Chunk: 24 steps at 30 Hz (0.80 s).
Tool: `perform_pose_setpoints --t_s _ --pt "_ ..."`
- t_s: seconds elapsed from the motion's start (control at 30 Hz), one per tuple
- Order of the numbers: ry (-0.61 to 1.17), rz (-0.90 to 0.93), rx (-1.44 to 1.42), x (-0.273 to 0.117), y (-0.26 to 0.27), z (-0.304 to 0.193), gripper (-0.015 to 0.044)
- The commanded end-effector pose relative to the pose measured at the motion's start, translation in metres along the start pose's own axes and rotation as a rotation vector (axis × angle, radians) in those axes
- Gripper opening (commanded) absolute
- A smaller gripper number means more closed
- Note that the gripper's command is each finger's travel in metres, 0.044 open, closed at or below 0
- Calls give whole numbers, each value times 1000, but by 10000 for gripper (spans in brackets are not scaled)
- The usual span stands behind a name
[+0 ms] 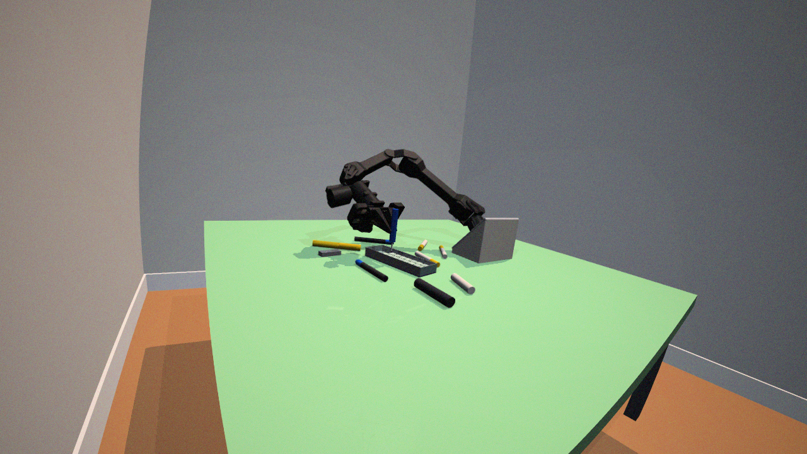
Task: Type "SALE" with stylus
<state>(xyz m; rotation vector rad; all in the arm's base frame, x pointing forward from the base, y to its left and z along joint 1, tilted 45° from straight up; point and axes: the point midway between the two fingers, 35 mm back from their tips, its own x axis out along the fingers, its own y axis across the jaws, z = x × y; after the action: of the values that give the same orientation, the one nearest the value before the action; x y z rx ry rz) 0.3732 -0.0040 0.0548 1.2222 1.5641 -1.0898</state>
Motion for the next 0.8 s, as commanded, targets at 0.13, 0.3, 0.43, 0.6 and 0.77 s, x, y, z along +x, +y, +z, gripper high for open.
perform_pose_setpoints --t_s 0.13,0.3,0.43,0.6,0.77 --pt "0 -4 -6 4 0 3 26" --pt "0 -4 -5 6 -1 4 81" --pt "0 -4 -5 6 -1 4 81" --pt "0 -4 -5 6 -1 5 81" --pt "0 -4 -5 7 -1 7 81"
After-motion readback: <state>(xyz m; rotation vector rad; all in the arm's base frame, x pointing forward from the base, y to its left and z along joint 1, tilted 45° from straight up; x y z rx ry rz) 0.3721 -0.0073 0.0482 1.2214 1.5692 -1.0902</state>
